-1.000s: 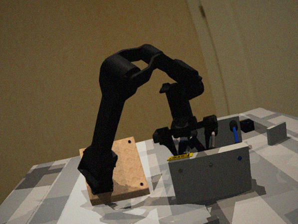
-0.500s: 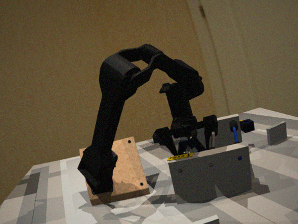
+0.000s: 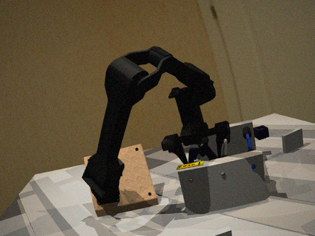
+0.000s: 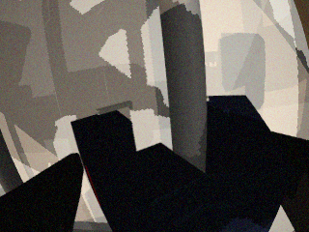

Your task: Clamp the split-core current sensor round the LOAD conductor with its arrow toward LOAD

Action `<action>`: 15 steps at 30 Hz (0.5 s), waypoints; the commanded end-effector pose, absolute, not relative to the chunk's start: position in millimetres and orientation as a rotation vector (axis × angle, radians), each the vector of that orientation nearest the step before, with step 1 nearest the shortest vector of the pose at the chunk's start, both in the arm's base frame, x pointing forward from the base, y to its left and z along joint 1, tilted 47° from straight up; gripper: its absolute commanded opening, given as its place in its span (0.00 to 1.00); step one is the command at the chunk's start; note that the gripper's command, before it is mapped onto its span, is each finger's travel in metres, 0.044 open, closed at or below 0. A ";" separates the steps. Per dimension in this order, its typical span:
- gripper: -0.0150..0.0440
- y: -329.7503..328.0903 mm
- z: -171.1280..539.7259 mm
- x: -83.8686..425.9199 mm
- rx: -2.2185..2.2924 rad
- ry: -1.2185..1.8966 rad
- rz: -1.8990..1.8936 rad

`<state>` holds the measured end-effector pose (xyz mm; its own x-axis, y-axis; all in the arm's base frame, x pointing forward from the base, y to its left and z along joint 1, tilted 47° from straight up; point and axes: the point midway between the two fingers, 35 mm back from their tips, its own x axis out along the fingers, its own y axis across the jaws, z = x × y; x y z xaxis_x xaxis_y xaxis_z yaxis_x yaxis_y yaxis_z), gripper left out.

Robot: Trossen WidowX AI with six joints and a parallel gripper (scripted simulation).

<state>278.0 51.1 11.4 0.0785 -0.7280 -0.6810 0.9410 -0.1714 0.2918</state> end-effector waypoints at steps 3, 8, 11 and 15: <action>1.00 43.0 7.4 279.2 0.871 0.308 -1.545; 0.97 51.1 11.4 278.0 0.871 0.321 -1.522; 0.93 51.1 11.4 278.0 0.871 0.321 -1.522; 0.89 51.1 11.4 278.0 0.871 0.321 -1.522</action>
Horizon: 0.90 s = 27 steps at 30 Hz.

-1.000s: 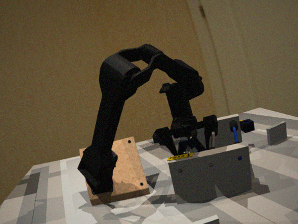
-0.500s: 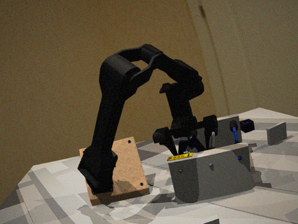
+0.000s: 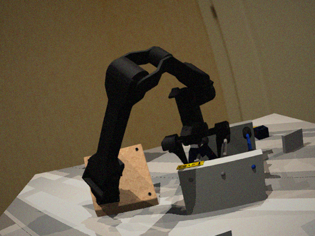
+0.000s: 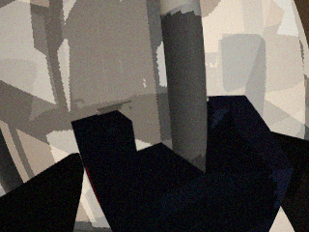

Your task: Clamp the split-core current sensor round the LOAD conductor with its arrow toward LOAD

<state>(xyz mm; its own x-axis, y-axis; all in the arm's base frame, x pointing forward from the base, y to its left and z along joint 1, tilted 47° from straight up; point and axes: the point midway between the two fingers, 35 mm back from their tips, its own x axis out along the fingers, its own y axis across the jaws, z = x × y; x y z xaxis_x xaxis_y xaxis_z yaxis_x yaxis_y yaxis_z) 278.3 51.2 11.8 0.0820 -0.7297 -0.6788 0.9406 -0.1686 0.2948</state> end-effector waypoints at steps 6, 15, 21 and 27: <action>0.82 51.1 11.4 278.0 0.871 0.321 -1.522; 0.65 51.1 11.4 278.0 0.871 0.321 -1.522; 0.38 51.1 11.4 278.0 0.871 0.321 -1.522; 0.25 51.1 11.4 278.0 0.871 0.321 -1.522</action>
